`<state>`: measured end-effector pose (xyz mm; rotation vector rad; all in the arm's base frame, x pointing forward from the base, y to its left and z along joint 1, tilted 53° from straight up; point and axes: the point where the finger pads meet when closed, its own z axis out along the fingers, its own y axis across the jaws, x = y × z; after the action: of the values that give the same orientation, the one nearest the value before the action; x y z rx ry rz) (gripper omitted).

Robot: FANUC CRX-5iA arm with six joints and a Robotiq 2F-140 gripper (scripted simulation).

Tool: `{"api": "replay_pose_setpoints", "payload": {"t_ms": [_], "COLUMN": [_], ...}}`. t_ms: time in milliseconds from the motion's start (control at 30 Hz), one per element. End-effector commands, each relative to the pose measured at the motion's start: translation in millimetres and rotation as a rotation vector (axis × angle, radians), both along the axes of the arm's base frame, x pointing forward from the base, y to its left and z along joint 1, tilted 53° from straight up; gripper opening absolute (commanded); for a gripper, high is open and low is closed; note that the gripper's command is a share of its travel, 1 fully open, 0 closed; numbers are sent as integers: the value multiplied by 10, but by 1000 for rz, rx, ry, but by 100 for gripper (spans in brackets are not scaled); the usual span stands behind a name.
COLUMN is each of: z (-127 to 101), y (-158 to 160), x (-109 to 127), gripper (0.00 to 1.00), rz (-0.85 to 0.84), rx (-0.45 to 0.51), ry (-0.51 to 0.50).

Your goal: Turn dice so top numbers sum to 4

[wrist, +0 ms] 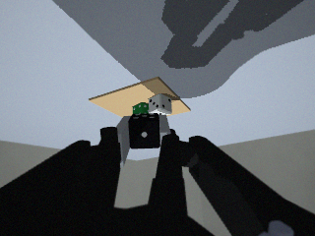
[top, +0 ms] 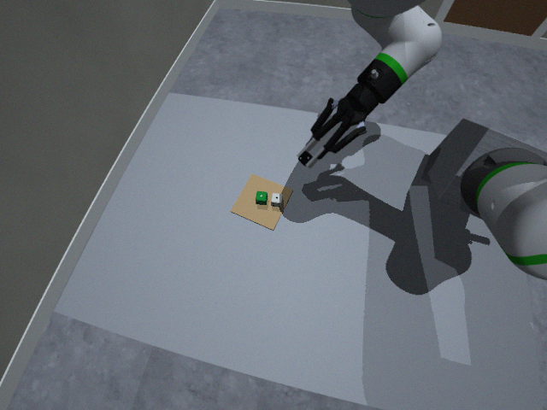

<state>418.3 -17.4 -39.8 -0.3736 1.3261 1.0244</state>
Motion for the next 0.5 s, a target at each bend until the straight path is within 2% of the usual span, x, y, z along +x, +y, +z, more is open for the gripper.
{"api": "replay_pose_setpoints", "payload": {"t_ms": [0,467], "z": [-17,-68], "y": [12,73], "x": [-5,16], "gripper": [16,16], "rz": [-23,-17], "rx": [79,86], "ry": [-58,-61]}}
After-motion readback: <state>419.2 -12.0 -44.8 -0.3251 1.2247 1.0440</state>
